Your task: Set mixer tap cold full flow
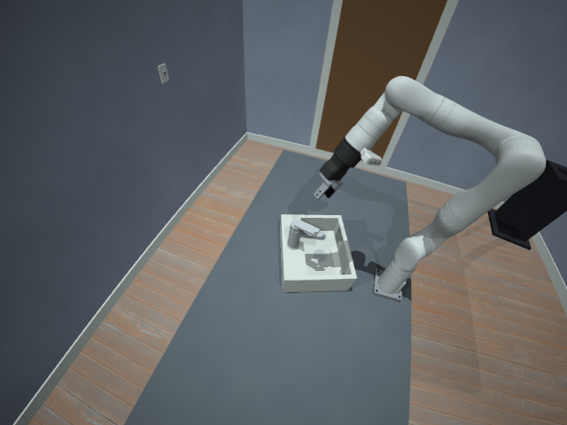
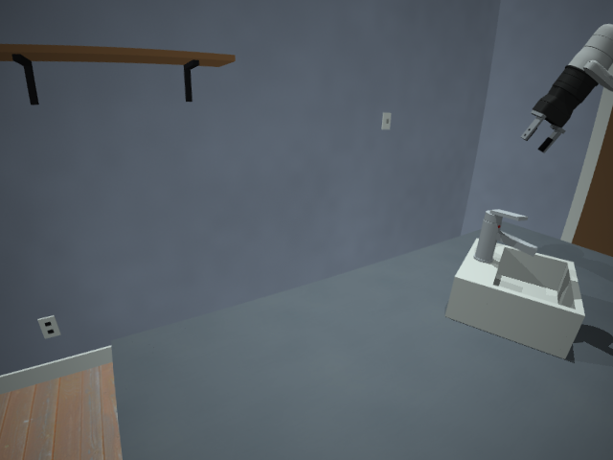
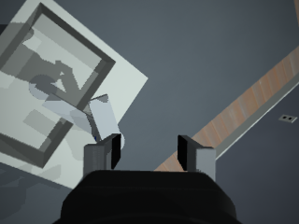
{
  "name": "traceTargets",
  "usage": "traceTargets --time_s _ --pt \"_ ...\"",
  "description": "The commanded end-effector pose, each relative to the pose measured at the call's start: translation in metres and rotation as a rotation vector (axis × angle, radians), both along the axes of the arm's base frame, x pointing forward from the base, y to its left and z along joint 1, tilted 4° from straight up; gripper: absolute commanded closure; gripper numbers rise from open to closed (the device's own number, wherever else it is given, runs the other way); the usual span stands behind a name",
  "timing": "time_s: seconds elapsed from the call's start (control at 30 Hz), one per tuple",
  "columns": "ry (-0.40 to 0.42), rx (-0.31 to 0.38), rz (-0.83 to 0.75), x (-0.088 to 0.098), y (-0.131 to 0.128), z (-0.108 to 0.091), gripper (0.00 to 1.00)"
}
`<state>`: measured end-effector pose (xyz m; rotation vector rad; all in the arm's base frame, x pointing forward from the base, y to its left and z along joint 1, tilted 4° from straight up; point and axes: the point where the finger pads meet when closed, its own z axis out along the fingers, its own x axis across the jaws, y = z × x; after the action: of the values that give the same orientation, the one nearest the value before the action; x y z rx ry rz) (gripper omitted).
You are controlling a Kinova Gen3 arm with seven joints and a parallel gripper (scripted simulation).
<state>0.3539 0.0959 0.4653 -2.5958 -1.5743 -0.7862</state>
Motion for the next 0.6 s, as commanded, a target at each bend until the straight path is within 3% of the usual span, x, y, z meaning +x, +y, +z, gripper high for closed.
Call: traceTargets --time_s 0.0,0.07,0.1,0.37,0.4,0.57 --pt "0.002 0.003 0.003 0.001 0.000 0.000 0.00" --pt "0.002 0.003 0.003 0.001 0.000 0.000 0.00" --pt "0.021 -0.037 0.028 0.002 0.002 -0.008 0.00" --pt "0.021 -0.037 0.028 0.002 0.002 -0.008 0.00" --pt "0.040 -0.074 0.052 0.003 0.004 -0.016 0.00" --pt "0.040 -0.074 0.052 0.003 0.004 -0.016 0.00"
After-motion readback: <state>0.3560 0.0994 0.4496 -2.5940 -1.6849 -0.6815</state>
